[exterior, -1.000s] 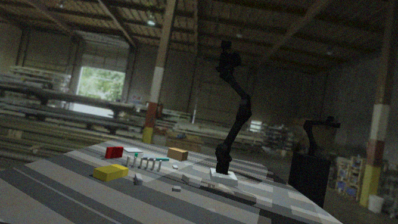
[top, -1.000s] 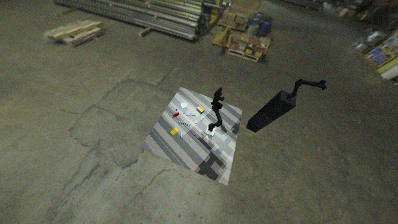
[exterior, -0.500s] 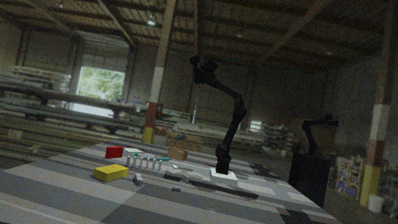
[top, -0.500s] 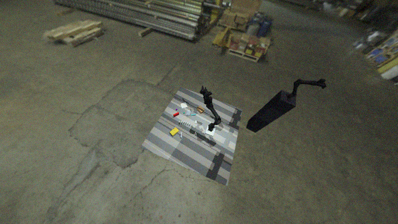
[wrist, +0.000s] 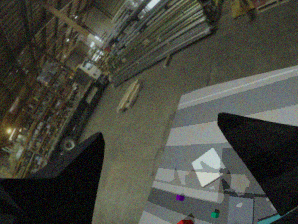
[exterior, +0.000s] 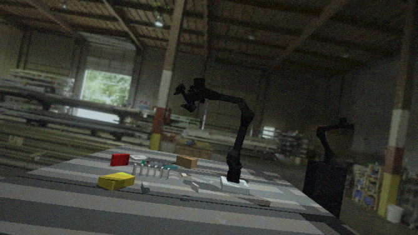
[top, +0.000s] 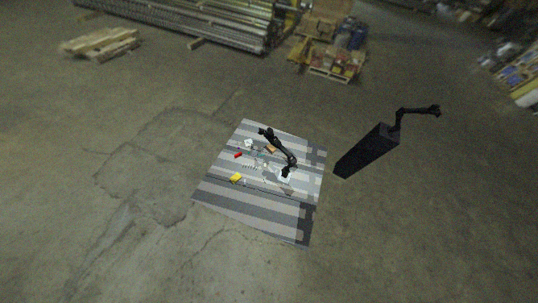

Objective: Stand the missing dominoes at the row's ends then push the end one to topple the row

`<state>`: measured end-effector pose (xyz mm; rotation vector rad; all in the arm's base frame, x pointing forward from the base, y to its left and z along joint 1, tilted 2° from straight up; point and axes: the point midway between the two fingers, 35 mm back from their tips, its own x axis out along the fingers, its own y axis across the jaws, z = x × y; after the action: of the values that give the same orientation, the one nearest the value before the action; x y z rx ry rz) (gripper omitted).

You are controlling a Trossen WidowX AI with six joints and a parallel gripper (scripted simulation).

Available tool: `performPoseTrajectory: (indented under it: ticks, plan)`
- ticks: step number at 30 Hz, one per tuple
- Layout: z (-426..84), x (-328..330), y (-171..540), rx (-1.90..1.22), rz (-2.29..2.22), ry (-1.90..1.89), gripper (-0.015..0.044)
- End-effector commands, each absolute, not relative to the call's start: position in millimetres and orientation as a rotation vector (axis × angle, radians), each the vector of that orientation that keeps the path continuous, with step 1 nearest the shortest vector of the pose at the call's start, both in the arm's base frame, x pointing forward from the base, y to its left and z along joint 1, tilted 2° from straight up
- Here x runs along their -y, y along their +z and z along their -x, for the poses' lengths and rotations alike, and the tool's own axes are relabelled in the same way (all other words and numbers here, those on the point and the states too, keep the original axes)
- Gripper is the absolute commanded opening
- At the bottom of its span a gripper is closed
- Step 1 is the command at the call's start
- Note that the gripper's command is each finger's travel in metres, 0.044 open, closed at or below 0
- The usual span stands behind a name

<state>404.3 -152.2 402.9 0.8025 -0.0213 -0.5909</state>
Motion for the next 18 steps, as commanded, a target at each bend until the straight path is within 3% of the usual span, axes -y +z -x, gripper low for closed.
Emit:
performPoseTrajectory:
  ticks: [1, 10, 18]
  plan:
    - [-412, 133, 327, -0.236, -0.843, -0.615, 0.044]
    - [-387, 82, 198, -0.737, -0.904, -0.682, 0.044]
    - [-309, 42, 106, -1.218, -0.915, -0.812, 0.044]
